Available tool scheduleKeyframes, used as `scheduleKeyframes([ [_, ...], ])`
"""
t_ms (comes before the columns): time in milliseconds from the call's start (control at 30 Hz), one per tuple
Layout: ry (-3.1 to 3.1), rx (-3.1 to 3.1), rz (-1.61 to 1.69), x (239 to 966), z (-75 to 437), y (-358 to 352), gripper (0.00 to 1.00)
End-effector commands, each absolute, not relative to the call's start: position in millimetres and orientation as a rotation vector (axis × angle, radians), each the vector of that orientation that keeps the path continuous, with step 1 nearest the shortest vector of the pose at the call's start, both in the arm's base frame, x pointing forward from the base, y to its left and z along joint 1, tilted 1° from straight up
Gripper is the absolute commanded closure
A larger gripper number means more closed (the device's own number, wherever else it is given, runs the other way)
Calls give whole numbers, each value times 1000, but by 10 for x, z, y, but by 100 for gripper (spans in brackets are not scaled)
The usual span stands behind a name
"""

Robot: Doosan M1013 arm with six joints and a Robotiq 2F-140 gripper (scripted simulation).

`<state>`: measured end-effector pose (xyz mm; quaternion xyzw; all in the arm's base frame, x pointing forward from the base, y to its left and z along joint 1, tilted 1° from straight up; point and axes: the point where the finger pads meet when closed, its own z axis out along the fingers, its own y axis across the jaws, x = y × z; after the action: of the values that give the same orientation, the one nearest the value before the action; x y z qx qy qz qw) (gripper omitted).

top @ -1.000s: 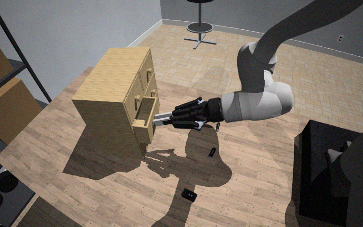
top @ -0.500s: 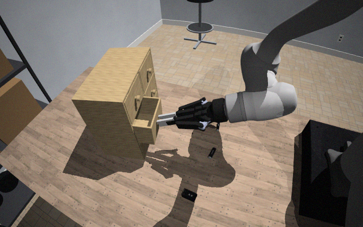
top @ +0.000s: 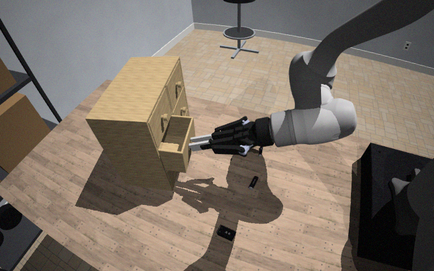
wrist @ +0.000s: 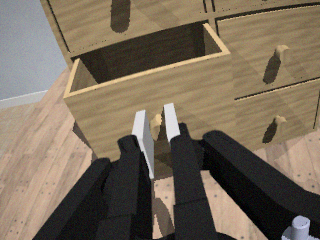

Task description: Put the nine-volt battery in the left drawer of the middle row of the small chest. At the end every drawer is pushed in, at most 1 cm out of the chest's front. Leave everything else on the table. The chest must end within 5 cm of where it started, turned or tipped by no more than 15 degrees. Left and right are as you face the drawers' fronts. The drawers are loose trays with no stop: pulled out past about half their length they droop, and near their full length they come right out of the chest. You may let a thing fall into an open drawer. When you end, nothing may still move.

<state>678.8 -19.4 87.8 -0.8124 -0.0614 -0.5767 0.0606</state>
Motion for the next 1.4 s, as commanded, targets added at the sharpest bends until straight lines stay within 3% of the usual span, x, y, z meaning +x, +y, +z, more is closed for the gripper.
scheduleKeyframes([
  [0, -198, -2461, -1748, 6756, 884, -195, 92],
  [1100, -198, -2461, -1748, 6712, 883, -203, 92],
  [1367, -198, -2461, -1748, 6712, 883, -203, 82],
])
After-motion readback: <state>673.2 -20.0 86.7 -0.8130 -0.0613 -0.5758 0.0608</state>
